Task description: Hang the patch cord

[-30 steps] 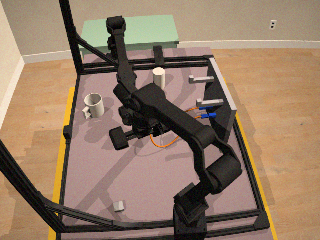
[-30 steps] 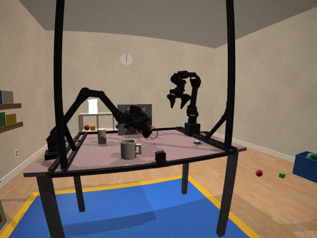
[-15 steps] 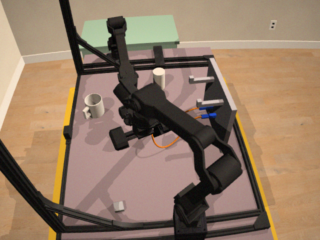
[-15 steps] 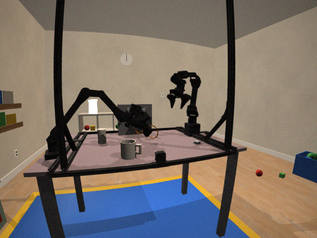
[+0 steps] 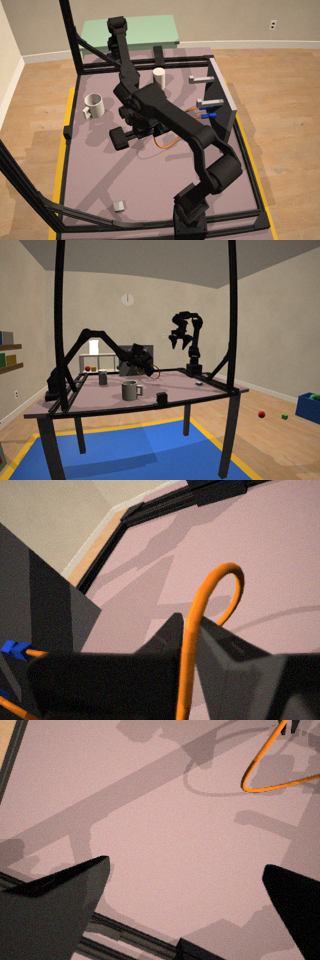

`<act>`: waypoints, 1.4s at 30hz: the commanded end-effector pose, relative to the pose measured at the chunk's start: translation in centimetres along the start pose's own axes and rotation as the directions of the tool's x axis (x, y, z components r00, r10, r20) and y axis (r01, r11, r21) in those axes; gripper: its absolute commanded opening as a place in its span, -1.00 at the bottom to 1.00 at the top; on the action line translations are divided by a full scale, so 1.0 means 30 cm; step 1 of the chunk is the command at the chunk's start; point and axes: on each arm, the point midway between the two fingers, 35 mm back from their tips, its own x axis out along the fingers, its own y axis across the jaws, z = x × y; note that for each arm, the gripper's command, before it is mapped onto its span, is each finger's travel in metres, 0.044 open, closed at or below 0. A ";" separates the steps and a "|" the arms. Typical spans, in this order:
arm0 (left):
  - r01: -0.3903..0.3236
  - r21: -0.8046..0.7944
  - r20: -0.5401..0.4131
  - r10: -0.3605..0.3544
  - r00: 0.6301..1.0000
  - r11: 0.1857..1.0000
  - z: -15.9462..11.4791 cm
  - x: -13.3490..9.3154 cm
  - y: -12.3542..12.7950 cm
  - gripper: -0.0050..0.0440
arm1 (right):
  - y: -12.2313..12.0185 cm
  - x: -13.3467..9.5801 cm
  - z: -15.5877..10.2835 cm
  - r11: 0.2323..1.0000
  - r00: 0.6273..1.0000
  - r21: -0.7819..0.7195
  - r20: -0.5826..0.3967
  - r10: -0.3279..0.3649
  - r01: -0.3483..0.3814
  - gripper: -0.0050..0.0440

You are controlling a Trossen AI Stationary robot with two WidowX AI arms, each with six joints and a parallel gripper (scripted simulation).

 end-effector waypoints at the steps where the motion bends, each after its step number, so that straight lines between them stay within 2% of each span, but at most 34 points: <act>1: -0.008 -0.022 0.021 0.008 1.000 1.000 0.047 0.003 0.030 -0.70 | 0.002 -0.022 0.006 1.000 1.000 0.002 0.023 0.005 -0.005 1.00; 42: 0.008 -0.098 -0.002 -0.008 1.000 0.995 0.102 0.039 0.105 -0.70 | 0.002 -0.022 0.006 1.000 1.000 0.002 0.023 0.005 -0.005 1.00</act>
